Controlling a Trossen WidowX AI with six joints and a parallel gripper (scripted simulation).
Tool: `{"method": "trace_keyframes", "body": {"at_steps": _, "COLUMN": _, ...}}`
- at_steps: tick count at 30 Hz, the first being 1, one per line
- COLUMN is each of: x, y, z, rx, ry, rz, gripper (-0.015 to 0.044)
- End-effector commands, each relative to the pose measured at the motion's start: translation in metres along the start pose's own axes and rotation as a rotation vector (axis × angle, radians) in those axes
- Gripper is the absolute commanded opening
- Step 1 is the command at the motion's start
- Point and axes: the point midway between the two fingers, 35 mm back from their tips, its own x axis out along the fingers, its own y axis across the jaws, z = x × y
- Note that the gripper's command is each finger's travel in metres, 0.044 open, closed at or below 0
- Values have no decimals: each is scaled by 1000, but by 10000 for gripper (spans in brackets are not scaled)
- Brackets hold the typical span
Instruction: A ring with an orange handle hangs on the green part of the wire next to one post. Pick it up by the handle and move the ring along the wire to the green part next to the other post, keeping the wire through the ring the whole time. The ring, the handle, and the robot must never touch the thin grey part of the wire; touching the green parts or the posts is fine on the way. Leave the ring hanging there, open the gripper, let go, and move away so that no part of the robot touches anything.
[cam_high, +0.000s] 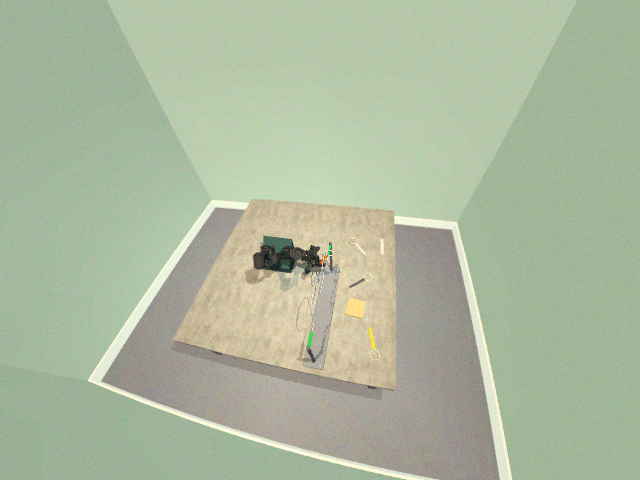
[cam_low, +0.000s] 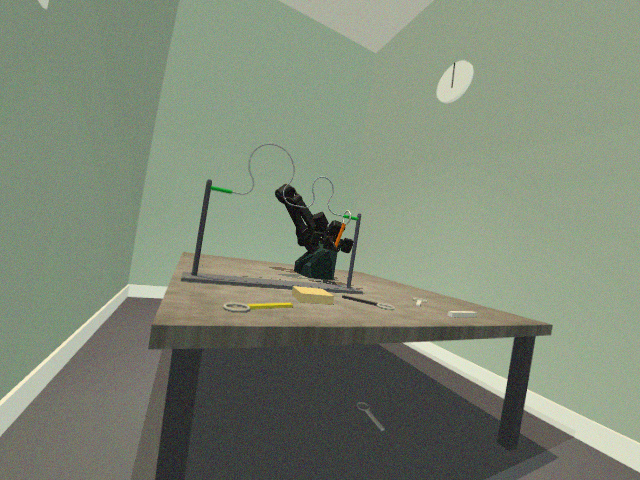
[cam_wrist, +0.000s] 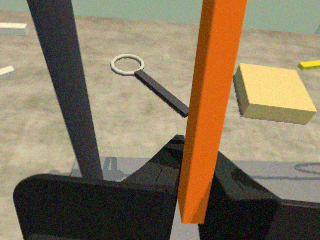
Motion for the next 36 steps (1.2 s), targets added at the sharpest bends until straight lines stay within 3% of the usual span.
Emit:
{"method": "trace_keyframes", "body": {"at_steps": 1, "x": 1, "y": 2, "z": -6, "rx": -2, "ry": 2, "rz": 8, "gripper": -150}}
{"method": "trace_keyframes", "body": {"at_steps": 25, "x": 4, "y": 3, "z": -14, "rx": -2, "ry": 2, "rz": 8, "gripper": -150}}
{"method": "trace_keyframes", "body": {"at_steps": 36, "x": 4, "y": 2, "z": -13, "rx": 4, "ry": 3, "rz": 3, "gripper": 139}}
